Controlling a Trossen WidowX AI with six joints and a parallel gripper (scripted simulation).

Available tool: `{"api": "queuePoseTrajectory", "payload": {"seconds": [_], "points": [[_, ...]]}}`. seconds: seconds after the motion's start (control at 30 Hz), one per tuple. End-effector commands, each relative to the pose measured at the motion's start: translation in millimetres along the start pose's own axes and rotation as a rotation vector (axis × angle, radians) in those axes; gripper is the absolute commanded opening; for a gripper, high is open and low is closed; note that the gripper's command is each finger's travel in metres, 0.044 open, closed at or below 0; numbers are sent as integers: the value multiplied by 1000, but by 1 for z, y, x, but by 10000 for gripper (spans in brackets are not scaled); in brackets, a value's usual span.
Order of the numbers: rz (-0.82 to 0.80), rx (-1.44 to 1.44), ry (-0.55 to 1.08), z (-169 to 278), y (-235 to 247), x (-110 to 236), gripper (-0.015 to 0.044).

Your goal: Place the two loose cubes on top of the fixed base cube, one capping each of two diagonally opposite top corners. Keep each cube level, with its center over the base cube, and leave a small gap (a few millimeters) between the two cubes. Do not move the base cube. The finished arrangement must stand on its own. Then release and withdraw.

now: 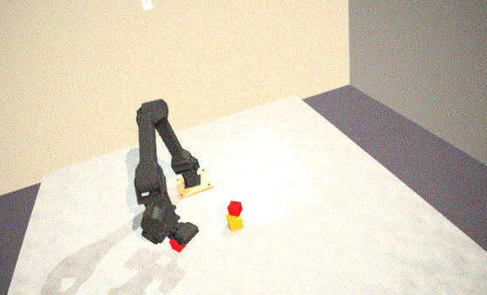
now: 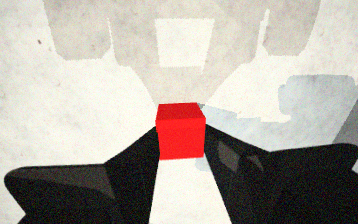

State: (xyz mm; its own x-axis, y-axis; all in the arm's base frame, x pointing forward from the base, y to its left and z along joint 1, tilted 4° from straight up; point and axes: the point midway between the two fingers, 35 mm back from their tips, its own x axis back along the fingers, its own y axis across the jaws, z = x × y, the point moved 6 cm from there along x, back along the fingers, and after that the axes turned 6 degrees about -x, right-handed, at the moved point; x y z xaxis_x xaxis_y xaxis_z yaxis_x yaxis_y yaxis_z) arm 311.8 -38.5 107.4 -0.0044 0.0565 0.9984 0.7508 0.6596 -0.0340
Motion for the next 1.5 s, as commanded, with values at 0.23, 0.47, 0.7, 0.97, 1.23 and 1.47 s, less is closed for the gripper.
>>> {"api": "queuePoseTrajectory", "payload": {"seconds": [0.23,0.47,0.7,0.97,1.23,1.47], "points": [[3,3,-3,-3,3,22,105],[2,3,-3,-4,4,44,105],[2,3,-3,-4,4,66,105],[2,3,-3,-2,3,92,105],[2,3,-3,0,1,109,105],[0,27,-1,12,14,108,105]]}}
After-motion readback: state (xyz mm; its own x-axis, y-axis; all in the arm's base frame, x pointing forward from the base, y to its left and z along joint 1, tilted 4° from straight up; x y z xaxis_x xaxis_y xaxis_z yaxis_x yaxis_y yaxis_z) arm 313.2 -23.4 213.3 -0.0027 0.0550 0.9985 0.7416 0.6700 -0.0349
